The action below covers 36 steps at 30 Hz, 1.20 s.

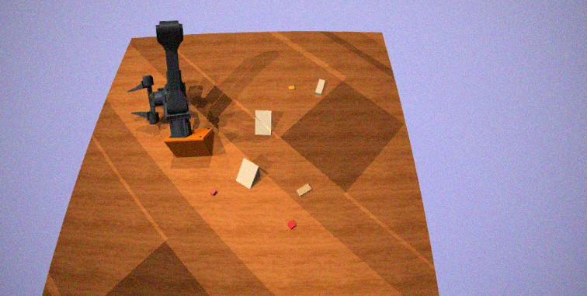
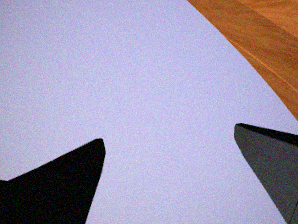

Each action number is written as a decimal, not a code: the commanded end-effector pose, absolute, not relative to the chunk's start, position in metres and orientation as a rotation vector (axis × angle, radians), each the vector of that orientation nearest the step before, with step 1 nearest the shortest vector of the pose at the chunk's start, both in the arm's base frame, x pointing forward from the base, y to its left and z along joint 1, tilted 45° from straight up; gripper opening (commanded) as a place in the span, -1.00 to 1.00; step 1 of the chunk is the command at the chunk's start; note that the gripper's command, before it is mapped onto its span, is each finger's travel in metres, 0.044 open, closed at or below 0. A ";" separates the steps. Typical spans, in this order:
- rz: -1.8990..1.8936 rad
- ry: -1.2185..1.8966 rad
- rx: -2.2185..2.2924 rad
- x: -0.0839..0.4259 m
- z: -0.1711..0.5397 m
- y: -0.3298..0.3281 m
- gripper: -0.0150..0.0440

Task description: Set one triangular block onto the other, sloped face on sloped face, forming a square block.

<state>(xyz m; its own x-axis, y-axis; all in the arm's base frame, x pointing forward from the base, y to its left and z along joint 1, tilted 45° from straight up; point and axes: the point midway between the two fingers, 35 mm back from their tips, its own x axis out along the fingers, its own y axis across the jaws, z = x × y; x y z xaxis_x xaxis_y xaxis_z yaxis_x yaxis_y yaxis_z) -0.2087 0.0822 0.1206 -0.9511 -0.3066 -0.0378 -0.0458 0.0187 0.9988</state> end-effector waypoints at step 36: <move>-2.974 -1.712 -0.417 -0.151 0.264 0.263 1.00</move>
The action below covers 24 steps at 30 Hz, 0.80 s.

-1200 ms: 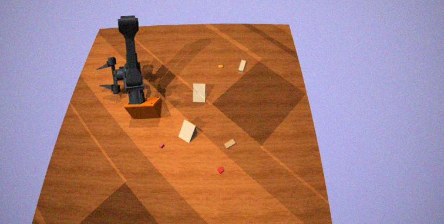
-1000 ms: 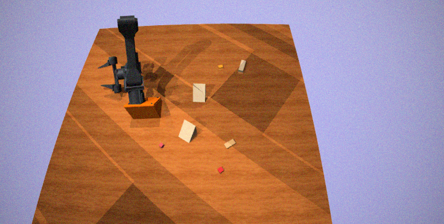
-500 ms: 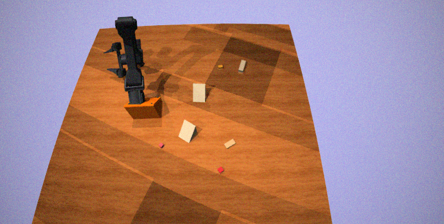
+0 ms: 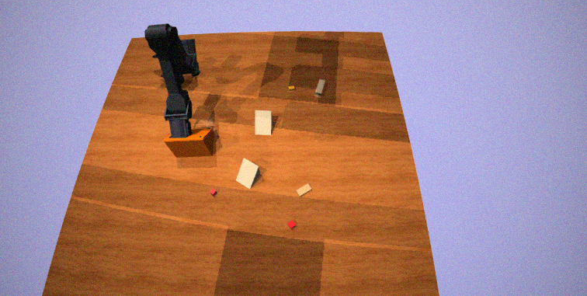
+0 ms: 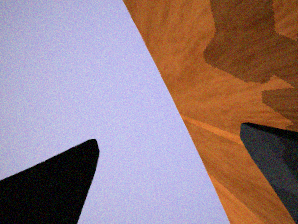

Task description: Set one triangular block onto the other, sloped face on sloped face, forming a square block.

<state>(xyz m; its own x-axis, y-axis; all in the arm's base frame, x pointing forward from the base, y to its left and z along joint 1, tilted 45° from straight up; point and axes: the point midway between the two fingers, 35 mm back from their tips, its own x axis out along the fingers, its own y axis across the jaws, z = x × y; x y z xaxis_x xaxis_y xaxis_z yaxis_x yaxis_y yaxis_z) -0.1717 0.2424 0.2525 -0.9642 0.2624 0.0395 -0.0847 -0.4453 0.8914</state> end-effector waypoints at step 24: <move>1.848 1.079 0.627 0.011 0.286 0.332 1.00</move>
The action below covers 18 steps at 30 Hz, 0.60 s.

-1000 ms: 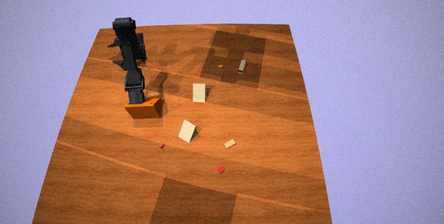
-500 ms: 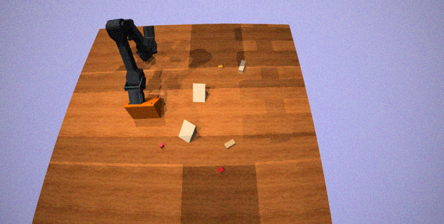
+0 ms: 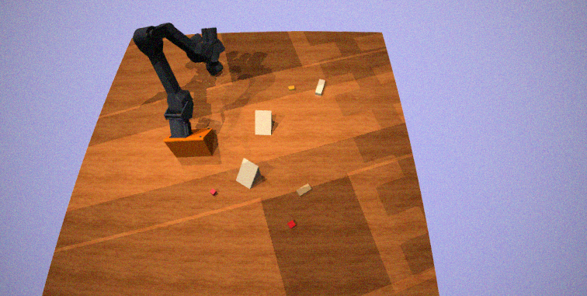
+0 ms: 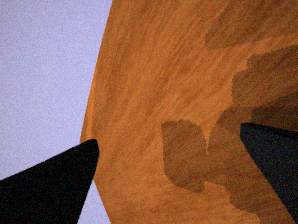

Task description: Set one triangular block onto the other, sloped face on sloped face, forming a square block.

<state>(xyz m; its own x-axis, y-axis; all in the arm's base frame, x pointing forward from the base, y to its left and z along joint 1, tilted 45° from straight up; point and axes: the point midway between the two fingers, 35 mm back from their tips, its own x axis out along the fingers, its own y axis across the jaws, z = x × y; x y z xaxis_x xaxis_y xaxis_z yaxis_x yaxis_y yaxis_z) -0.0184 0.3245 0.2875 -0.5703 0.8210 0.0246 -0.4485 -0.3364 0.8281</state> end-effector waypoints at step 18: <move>0.795 1.388 1.027 0.193 0.233 0.314 1.00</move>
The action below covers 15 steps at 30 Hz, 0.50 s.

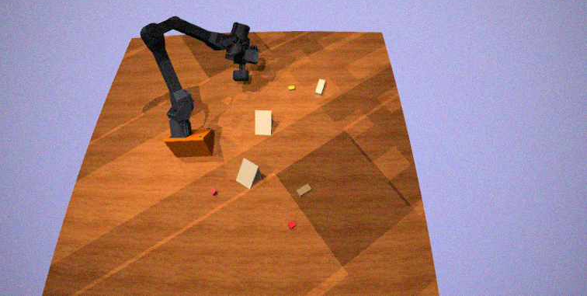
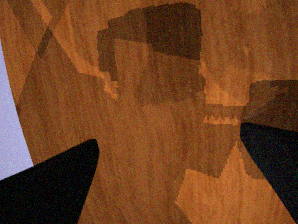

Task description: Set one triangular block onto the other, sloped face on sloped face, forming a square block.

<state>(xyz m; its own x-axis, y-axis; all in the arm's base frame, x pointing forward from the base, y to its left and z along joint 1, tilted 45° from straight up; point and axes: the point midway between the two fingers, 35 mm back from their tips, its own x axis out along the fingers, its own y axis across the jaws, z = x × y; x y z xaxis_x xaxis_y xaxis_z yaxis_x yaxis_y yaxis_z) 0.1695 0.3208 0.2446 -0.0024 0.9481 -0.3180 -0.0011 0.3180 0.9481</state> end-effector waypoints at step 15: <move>-0.921 1.466 1.324 0.287 0.144 0.155 1.00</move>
